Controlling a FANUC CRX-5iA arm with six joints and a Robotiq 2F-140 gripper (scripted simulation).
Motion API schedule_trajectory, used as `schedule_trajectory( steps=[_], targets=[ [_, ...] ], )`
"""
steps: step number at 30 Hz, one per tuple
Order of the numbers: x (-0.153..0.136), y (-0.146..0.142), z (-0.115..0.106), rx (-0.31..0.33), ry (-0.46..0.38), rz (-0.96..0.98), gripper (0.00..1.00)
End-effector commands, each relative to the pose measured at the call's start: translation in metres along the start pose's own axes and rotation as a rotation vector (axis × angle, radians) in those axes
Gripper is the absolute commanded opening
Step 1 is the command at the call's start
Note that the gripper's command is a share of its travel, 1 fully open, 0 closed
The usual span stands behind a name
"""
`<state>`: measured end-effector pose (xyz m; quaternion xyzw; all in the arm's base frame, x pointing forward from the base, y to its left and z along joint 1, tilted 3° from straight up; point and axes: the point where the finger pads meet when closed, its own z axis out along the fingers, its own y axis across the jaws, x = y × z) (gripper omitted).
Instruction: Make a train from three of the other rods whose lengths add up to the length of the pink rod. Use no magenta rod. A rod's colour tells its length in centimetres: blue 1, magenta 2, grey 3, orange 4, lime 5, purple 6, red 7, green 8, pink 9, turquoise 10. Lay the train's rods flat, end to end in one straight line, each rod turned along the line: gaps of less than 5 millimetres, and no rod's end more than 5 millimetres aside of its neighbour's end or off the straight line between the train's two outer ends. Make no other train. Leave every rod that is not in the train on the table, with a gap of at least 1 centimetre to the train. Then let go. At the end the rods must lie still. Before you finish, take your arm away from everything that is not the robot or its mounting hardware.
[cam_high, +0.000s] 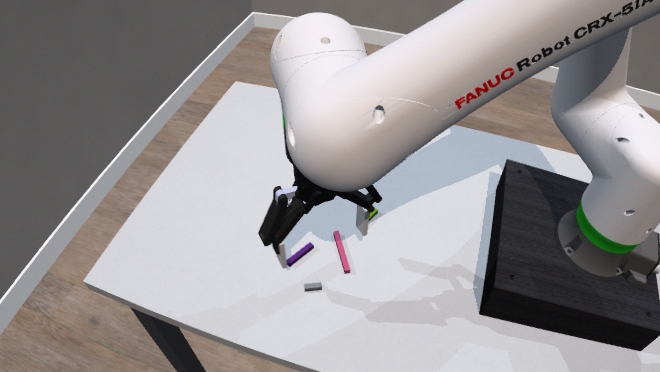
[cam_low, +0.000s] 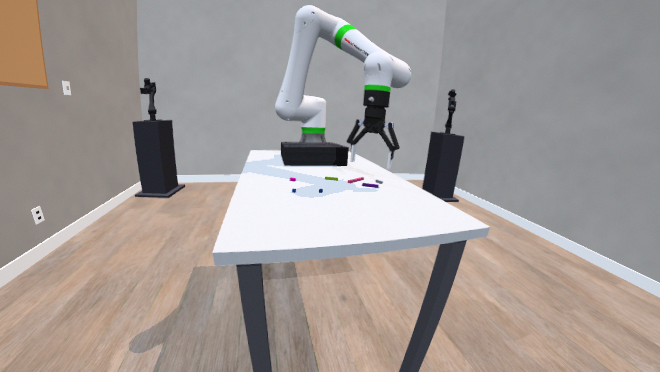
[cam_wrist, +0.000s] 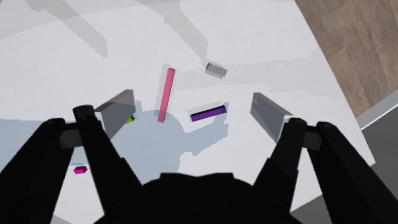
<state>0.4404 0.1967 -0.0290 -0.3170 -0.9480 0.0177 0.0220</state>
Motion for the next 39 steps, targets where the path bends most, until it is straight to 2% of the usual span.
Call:
schedule_trajectory(
  steps=[1,24,30,32,39],
  targets=[
    [-0.0001,0.0002,-0.0002,0.000,0.000,0.000,1.00],
    [-0.0003,0.0004,-0.0002,0.000,0.000,0.021,1.00],
    [-0.0017,0.0019,-0.0003,0.000,0.000,0.182,1.00],
    [-0.0017,0.0019,-0.0003,0.000,0.000,0.182,1.00],
    [-0.0043,0.0046,-0.0003,0.000,0.000,0.473,1.00]
  ],
)
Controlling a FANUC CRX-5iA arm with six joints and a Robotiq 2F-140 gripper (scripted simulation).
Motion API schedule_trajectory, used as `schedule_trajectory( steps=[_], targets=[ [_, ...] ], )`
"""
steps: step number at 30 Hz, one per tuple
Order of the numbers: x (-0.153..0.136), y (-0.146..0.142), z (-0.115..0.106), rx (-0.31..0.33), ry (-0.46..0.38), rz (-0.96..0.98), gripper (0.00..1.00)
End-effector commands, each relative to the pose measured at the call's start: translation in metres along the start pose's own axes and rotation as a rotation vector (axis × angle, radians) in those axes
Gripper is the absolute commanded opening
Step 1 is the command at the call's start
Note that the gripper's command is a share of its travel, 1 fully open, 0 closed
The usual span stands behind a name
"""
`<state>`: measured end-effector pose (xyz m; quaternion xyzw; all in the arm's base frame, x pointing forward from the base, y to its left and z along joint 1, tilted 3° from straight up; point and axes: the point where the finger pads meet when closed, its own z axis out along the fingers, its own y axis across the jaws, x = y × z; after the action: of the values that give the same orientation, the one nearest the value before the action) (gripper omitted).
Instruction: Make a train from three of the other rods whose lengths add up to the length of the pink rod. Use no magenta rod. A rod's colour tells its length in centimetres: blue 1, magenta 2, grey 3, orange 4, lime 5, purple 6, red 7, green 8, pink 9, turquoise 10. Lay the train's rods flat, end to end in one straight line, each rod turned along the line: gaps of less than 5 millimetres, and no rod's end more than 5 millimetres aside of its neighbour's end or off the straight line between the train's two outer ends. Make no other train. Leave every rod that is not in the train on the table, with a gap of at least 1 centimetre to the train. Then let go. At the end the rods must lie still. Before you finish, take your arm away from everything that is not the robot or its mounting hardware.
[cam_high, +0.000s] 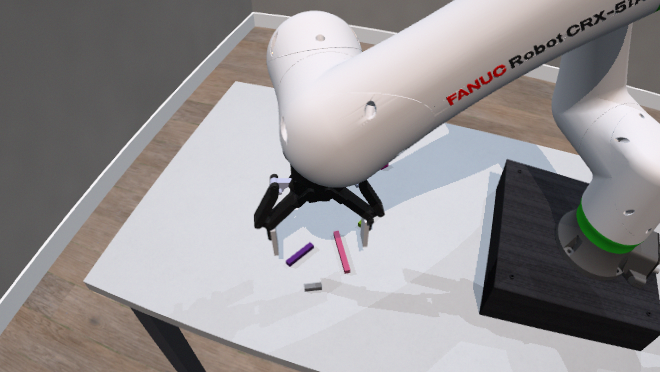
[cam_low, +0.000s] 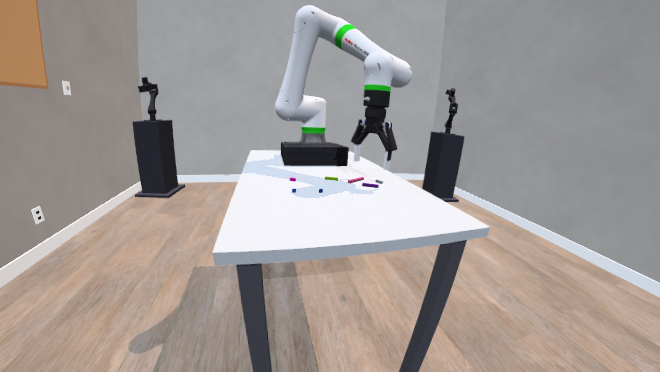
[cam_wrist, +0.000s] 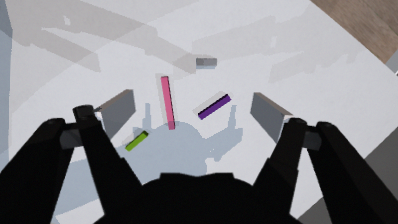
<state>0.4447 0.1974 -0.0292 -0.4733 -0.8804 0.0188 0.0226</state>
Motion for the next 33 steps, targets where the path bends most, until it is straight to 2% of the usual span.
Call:
schedule_trajectory(
  steps=[1,8,10,12,25,27,28,33],
  targets=[
    [-0.001,0.002,0.000,-0.001,-0.009,0.167,1.00],
    [-0.002,0.005,0.000,-0.002,-0.009,0.411,1.00],
    [-0.002,0.005,0.000,-0.002,-0.009,0.411,1.00],
    [-0.003,0.007,0.000,-0.002,-0.009,0.538,1.00],
    [-0.005,0.012,-0.001,-0.004,-0.008,0.978,1.00],
    [-0.005,0.012,-0.001,-0.004,-0.008,0.978,1.00],
    [-0.006,0.013,-0.001,-0.005,-0.008,1.079,1.00],
    [-0.007,0.015,-0.001,-0.006,-0.008,1.233,1.00]
  ],
)
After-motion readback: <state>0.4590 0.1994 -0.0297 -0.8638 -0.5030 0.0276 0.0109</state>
